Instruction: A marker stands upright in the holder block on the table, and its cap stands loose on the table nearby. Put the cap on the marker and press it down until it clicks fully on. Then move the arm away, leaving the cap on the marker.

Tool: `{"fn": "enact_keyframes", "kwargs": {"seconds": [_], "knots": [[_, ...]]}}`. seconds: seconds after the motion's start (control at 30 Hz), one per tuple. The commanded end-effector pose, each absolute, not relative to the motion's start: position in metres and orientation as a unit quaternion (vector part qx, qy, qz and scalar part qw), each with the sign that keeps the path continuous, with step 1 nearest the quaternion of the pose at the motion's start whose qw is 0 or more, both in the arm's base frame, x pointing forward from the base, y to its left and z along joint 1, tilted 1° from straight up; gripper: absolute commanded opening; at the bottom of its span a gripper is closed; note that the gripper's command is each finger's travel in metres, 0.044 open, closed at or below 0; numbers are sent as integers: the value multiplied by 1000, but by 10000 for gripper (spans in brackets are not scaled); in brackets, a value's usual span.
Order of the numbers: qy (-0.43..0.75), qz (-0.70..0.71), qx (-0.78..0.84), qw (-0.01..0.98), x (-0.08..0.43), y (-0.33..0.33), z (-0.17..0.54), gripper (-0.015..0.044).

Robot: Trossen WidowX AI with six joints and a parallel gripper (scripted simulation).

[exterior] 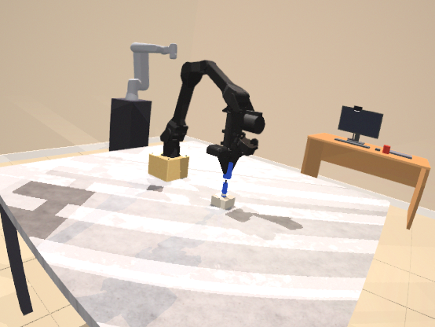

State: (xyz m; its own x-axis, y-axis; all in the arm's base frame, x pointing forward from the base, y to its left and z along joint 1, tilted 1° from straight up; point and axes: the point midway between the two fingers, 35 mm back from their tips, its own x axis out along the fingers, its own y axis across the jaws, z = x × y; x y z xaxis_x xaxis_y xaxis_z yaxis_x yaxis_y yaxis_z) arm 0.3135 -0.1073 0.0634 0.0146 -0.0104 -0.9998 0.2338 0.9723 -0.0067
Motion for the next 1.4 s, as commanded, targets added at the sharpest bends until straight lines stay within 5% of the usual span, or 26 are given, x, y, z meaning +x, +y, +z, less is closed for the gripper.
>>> {"fn": "enact_keyframes", "kwargs": {"seconds": [0.0, 1.3, 1.37], "knots": [[699, -86, 78, 706, 313, -108, 55, 0], [699, -86, 78, 706, 312, -108, 12, 0], [699, -86, 80, 706, 312, -108, 13, 53]]}}
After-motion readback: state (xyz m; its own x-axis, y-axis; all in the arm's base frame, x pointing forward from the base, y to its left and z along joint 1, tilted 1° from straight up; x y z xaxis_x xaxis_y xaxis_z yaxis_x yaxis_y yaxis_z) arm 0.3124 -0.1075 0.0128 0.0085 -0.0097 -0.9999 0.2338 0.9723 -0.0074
